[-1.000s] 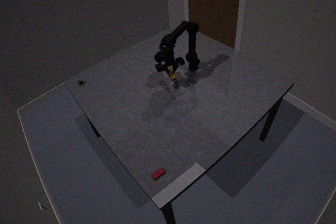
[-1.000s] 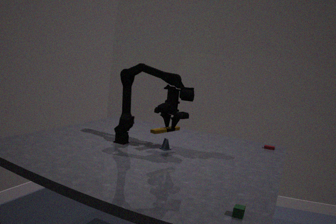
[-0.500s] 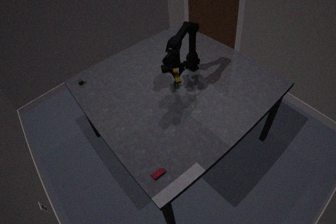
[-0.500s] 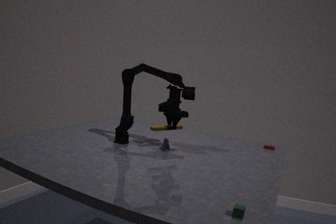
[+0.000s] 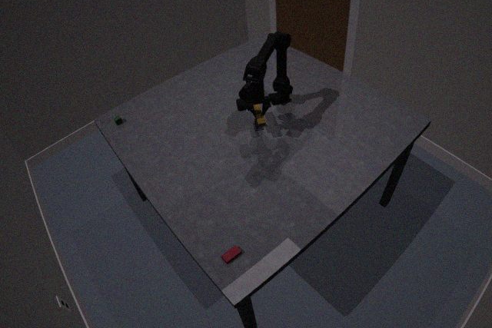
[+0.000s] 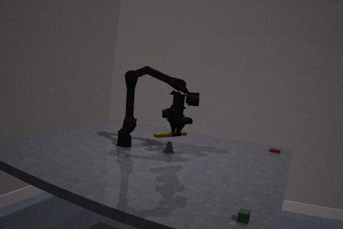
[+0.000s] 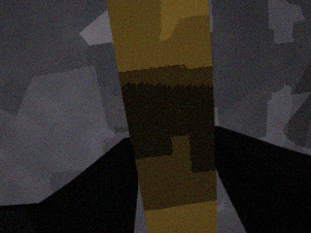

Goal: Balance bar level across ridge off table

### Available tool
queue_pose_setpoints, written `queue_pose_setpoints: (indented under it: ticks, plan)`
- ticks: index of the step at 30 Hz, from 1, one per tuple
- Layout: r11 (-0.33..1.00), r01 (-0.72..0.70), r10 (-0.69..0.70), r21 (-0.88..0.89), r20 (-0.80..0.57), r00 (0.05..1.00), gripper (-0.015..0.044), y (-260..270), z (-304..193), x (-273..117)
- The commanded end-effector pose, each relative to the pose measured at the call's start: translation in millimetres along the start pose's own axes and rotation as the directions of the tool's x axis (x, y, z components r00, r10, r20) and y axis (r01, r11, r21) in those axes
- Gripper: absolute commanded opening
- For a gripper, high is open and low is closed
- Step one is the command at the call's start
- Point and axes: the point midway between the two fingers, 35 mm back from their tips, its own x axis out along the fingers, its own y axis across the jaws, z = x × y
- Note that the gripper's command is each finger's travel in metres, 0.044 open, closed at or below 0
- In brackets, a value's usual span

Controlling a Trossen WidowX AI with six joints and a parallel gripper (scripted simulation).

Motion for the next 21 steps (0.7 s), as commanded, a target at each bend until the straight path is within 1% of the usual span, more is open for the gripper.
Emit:
queue_pose_setpoints:
  ticks: [1, 11, 21]
  plan:
    - [1.000, 0.001, -0.001, 0.003, 0.003, 1.000, 0.0000, 1, 1, 7]
    - [1.000, 0.001, -0.001, 0.004, 0.003, 1.000, 0.0000, 2, 2, 23]
    - [1.000, 0.001, -0.001, 0.004, 0.003, 1.000, 0.0000, 2, 2, 23]
